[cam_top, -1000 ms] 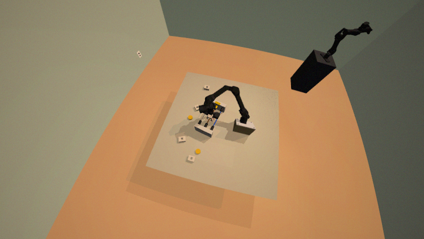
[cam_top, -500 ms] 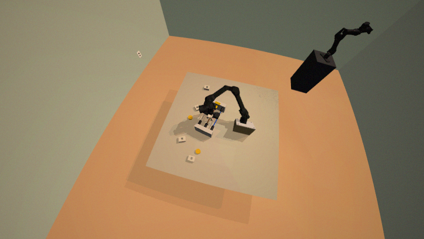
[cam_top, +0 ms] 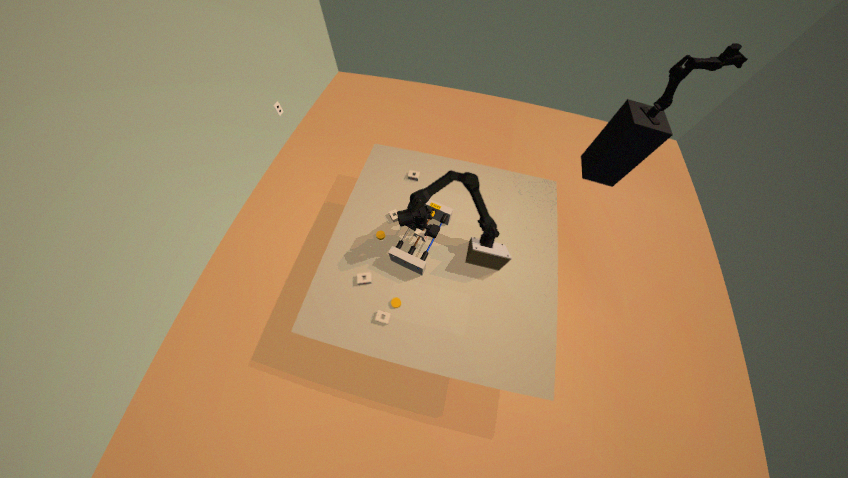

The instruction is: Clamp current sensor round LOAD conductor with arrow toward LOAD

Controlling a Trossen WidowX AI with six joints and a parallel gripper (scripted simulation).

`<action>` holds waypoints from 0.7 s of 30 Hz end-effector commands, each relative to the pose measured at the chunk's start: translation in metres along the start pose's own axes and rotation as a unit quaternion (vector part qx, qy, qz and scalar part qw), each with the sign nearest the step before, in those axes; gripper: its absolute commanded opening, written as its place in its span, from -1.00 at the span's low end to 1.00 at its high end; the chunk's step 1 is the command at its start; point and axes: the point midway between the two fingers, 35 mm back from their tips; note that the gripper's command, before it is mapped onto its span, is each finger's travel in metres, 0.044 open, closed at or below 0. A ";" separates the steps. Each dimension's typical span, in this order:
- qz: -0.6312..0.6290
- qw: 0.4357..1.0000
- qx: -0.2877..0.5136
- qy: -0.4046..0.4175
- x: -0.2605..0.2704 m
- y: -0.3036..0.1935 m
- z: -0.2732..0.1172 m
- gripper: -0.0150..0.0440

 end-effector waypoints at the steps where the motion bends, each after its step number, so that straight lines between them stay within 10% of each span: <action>1: 0.000 1.000 0.000 0.001 0.000 -0.001 -0.001 -0.14; 14: 0.000 1.000 0.000 0.001 0.000 -0.001 -0.001 1.00; 21: 0.000 1.000 0.000 0.001 0.000 -0.001 -0.001 1.00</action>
Point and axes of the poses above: the point midway between the two fingers, 35 mm back from their tips, its own z axis out along the fingers, its own x axis across the jaws, y = z × x, and after that the axes turned 9 degrees about -z, right-handed
